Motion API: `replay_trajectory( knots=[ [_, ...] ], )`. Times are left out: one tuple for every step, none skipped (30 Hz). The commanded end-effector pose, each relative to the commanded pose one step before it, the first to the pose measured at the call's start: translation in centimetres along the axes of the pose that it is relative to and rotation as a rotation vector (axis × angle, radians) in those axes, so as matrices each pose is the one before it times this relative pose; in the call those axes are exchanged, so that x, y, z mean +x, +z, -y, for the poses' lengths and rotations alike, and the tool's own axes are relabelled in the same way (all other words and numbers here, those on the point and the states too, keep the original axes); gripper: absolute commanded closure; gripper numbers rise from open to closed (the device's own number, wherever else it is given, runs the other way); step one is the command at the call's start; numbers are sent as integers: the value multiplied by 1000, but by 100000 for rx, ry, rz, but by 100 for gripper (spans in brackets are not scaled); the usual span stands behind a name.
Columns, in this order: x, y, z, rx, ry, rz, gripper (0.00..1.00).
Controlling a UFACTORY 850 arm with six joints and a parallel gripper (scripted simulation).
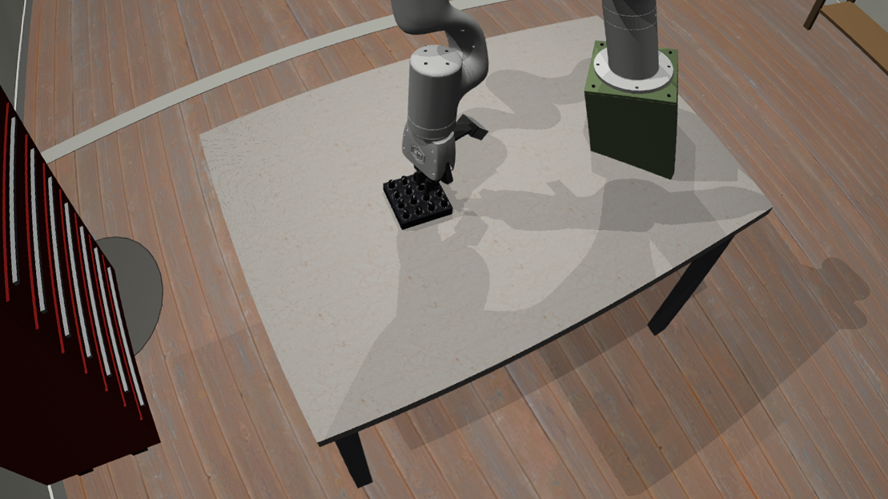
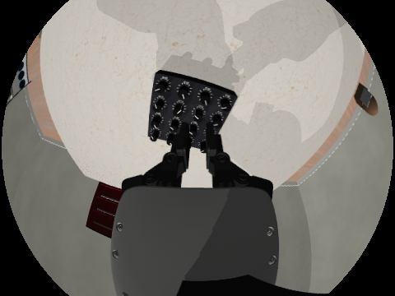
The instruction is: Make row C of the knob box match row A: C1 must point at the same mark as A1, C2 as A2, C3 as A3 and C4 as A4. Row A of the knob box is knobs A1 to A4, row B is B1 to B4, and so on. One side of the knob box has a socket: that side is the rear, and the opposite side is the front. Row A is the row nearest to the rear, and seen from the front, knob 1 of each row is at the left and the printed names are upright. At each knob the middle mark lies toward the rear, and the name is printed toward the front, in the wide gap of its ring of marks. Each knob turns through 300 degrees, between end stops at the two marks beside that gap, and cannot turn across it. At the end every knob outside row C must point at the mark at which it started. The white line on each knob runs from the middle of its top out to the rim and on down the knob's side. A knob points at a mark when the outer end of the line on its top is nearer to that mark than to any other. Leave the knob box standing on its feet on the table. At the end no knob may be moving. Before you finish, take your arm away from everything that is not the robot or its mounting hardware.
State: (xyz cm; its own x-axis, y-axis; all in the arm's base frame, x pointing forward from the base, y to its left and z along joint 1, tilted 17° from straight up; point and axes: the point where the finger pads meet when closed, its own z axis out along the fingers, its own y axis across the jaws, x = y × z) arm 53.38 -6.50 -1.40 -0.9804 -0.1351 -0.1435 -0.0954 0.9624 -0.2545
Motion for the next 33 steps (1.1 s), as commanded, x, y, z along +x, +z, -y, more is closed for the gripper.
replay_trajectory(
  knots=[
    [-81,-65,12,22,11,80,81],
    [0,0,0,0,0,0,81],
    [0,0,0,0,0,0,81],
    [0,0,0,0,0,0,81],
    [0,0,0,0,0,0,81],
    [0,0,0,0,-10,0,81],
    [0,0,1,0,-69,0,81],
    [1,-1,2,0,-182,0,81],
    [0,0,0,0,0,0,81],
    [0,0,0,0,0,0,81],
    [1,-2,3,0,-344,0,81],
    [2,-4,5,0,-549,0,81],
    [3,-5,7,0,-792,0,81],
    [4,-7,10,0,-1068,0,81],
    [5,-9,12,0,-1374,0,81],
    [6,-12,15,0,-1703,0,81],
    [8,-14,18,0,-2052,0,81],
    [10,-16,21,0,-2417,1,81],
    [12,-19,24,0,-2794,1,81],
    [14,-21,27,0,-3179,1,81],
    [17,-24,30,0,-3568,1,81],
    [20,-27,32,0,-3957,1,81],
    [19,-24,28,0,-3517,1,81],
    [15,-18,21,0,-2728,1,81],
    [17,-20,23,0,-3011,1,81],
    [0,0,0,0,0,0,81],
    [0,0,0,0,0,0,81],
    [31,-34,38,0,-5113,1,81],
    [35,-37,39,0,-5474,1,81],
    [19,-19,19,0,-2787,1,81],
    [16,-15,15,0,-2290,1,81],
    [21,-19,18,0,-2892,1,81],
    [23,-21,19,0,-3172,1,81]
  ],
)
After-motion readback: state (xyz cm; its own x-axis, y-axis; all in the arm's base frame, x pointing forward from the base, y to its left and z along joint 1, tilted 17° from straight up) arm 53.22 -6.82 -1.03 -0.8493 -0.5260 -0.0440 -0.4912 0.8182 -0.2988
